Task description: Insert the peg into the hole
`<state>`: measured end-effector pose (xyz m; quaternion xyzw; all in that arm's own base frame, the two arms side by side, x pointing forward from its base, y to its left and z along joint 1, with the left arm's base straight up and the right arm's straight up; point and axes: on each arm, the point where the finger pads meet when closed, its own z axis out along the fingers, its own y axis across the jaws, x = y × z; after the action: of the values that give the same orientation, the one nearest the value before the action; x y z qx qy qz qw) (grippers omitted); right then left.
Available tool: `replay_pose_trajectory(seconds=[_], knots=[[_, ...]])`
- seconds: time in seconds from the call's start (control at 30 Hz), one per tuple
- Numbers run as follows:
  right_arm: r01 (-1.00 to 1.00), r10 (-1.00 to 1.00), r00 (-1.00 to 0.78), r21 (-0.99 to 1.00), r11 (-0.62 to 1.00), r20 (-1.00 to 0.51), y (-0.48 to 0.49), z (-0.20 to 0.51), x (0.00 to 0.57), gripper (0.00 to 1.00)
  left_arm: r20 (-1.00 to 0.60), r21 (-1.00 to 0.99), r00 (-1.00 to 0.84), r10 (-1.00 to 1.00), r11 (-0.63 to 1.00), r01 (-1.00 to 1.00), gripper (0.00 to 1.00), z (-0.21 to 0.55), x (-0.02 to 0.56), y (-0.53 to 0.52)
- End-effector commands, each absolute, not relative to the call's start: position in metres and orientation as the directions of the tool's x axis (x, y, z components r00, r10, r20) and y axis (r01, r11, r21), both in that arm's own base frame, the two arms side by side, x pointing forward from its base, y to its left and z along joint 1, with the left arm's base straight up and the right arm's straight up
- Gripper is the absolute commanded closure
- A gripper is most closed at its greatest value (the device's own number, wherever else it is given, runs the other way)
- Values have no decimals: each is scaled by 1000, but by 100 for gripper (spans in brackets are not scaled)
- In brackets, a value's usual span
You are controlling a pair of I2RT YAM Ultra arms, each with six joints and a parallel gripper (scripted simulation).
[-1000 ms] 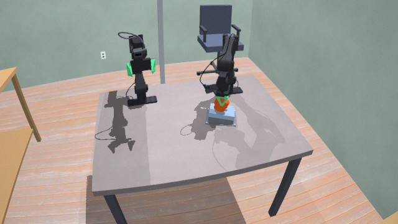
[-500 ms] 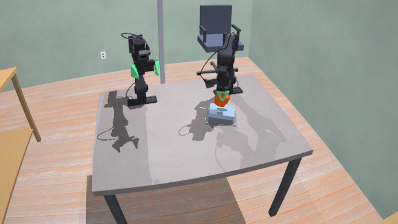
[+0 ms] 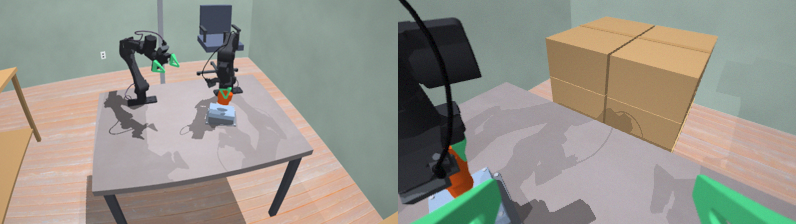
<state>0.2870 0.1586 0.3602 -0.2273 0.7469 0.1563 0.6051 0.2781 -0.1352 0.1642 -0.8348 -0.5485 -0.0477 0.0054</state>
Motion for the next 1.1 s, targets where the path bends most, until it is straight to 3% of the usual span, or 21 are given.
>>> replay_pose_trajectory(seconds=[0.0, 0.27, 1.07], knots=[[-634, -217, -247, -13, 773, -944, 183, 331, 236, 0, 139, 127, 339, 930, -356, 926, 60, 171, 275, -134], [-809, -305, -214, -6, 587, -928, 213, 318, 161, 0, 176, 129, 324, 929, -349, 928, 60, 163, 260, -130], [-855, -312, -185, -4, 518, -932, 220, 319, 137, 0, 189, 102, 321, 928, -344, 933, 60, 129, 271, -135]])
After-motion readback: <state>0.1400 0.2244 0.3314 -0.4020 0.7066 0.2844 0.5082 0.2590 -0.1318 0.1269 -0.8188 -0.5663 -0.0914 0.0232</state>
